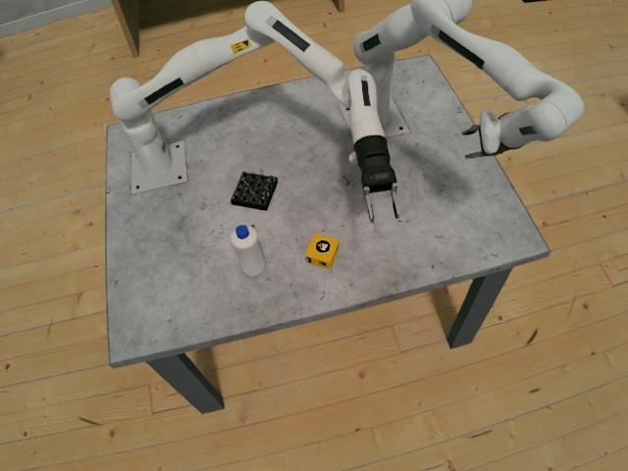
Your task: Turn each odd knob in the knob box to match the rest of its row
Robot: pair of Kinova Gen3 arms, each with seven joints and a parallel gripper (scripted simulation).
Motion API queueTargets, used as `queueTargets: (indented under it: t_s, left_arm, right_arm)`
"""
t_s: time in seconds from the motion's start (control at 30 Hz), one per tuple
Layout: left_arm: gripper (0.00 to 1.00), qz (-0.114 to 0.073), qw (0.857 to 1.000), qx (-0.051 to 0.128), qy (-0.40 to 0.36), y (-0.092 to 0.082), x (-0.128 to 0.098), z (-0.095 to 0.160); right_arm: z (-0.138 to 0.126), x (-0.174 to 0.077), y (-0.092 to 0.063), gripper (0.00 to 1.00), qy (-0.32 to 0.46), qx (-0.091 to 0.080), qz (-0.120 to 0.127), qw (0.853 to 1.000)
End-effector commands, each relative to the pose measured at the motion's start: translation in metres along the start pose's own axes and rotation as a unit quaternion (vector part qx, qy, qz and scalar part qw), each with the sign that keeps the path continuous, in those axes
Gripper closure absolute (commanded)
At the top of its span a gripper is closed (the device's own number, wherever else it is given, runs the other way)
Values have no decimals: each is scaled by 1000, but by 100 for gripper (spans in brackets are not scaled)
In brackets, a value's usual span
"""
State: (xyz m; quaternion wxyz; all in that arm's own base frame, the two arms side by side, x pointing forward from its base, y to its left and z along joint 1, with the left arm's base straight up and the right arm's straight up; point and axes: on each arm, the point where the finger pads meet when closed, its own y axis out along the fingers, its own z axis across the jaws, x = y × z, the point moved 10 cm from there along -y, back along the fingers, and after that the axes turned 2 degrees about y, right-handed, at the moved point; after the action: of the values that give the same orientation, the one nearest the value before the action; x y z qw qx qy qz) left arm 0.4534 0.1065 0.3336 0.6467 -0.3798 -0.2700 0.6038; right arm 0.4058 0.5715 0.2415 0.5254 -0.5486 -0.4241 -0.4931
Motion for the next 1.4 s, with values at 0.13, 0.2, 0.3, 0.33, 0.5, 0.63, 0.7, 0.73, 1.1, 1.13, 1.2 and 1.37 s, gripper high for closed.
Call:
queueTargets:
  t_s: [0.13, 0.2, 0.3, 0.33, 0.5, 0.63, 0.7, 0.73, 1.1, 1.13, 1.2, 1.37]
  left_arm:
    - [0, 0, 1000, -1, 0, -1, 0, 1]
    - [0, 0, 1000, -1, 0, -1, 0, 1]
    - [0, 0, 1000, -1, 0, -1, 0, 1]
    - [0, 0, 1000, -1, 0, -1, 0, 1]
    - [0, 0, 1000, -1, 0, -1, 0, 1]
    - [0, 0, 1000, -1, 0, -1, 0, 1]
    - [0, 0, 1000, -1, 0, -1, 0, 1]
    - [0, 0, 1000, -1, 0, -1, 0, 1]
    - [0, 0, 1000, -1, 0, -1, 0, 1]
    - [0, 0, 1000, -1, 0, -1, 0, 1]
    - [0, 0, 1000, -1, 0, -1, 0, 1]
    - [0, 0, 1000, -1, 0, -1, 0, 1]
  right_arm:
    - [-19, -19, -14, 0, -48, -17, 72, 996]
    - [-25, -25, -21, 0, -64, -19, 96, 993]
    - [-30, -32, -28, 0, -82, -20, 120, 989]
    - [-30, -32, -28, 0, -82, -20, 120, 989]
    - [-42, -48, -53, 0, -131, -13, 185, 974]
    - [-52, -61, -78, 0, -174, 2, 238, 956]
    - [-56, -66, -93, 0, -196, 13, 264, 944]
    - [-58, -68, -100, 0, -207, 19, 277, 938]
    - [-78, -82, -177, 0, -311, 98, 378, 866]
    - [-80, -82, -187, 0, -323, 109, 387, 857]
    - [-85, -82, -205, 0, -345, 132, 404, 837]
    - [-98, -80, -251, 0, -398, 192, 437, 784]
